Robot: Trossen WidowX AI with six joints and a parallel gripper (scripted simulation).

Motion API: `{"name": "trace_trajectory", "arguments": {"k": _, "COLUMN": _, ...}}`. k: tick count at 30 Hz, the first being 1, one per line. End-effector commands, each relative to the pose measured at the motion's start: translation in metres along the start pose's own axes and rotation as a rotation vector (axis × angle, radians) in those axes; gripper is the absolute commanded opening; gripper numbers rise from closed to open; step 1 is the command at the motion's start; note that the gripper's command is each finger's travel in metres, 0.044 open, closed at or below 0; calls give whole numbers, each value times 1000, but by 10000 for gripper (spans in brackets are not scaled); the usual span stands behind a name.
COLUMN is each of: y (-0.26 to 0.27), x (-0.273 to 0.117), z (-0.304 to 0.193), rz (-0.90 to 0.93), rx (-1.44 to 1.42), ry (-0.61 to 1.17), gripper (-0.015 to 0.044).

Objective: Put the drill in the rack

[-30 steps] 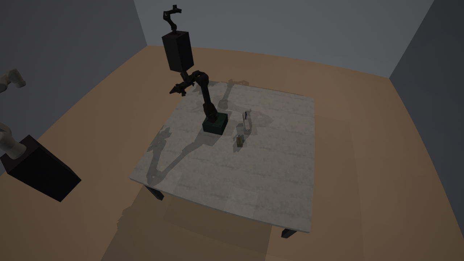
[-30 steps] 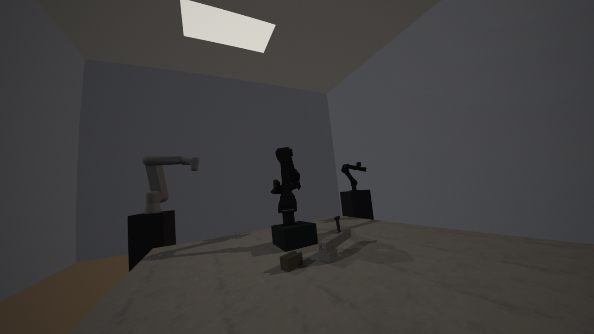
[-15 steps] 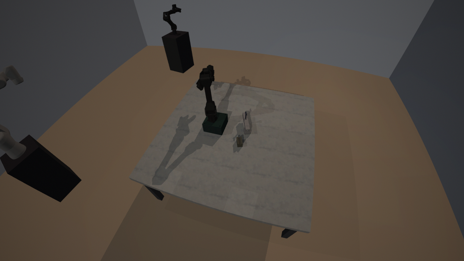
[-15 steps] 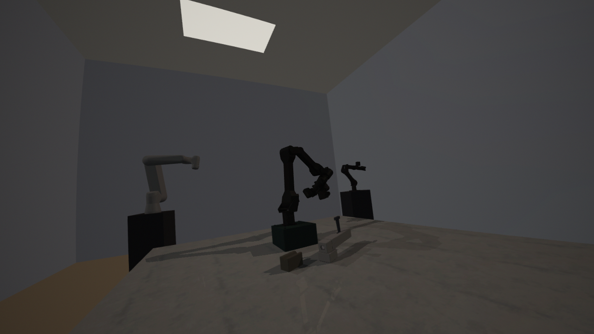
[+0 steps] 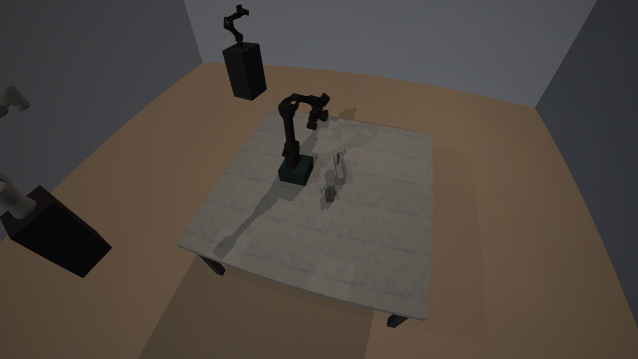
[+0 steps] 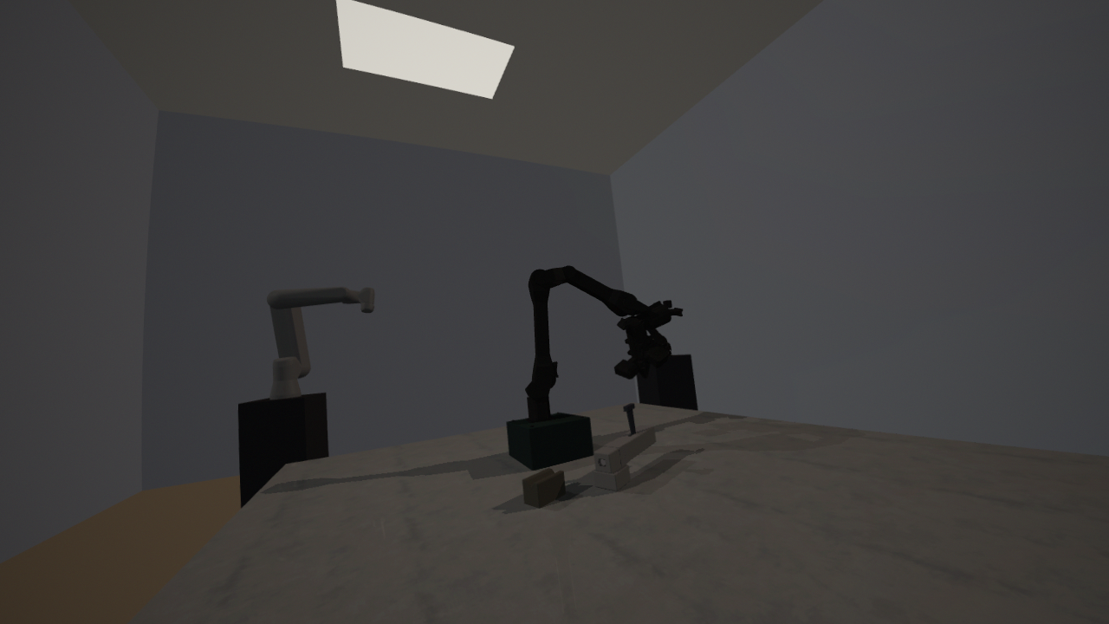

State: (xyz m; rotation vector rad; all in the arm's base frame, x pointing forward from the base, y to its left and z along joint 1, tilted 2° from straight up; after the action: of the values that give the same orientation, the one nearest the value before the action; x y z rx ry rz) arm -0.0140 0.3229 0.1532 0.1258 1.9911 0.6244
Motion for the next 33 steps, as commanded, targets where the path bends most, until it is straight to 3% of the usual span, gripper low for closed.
{"name": "trace_trajectory", "arguments": {"k": 1, "y": -18, "x": -28, "z": 40, "rz": -28, "rx": -9, "ry": -133, "gripper": 0}}
{"name": "trace_trajectory", "arguments": {"k": 11, "y": -97, "x": -106, "z": 125, "rz": -257, "rx": -131, "ry": -350, "gripper": 0}}
{"name": "trace_trajectory", "arguments": {"k": 19, "y": -190, "x": -174, "z": 151, "rz": -513, "rx": -208, "ry": -330, "gripper": 0}}
{"name": "trace_trajectory", "arguments": {"k": 33, "y": -199, "x": -174, "z": 153, "rz": -531, "rx": -212, "ry": -320, "gripper": 0}}
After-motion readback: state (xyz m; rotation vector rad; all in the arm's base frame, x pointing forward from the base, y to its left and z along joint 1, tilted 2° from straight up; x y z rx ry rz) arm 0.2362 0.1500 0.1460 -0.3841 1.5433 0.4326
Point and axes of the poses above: the point midway between the two fingers, 35 mm back from their tips, its own x axis out along the fingers, its own y axis across the jaws, z = x × y, the point moved 6 cm from there along -x, back along the fingers, and after that the axes turned 3 degrees about x, right-handed, at the moved point
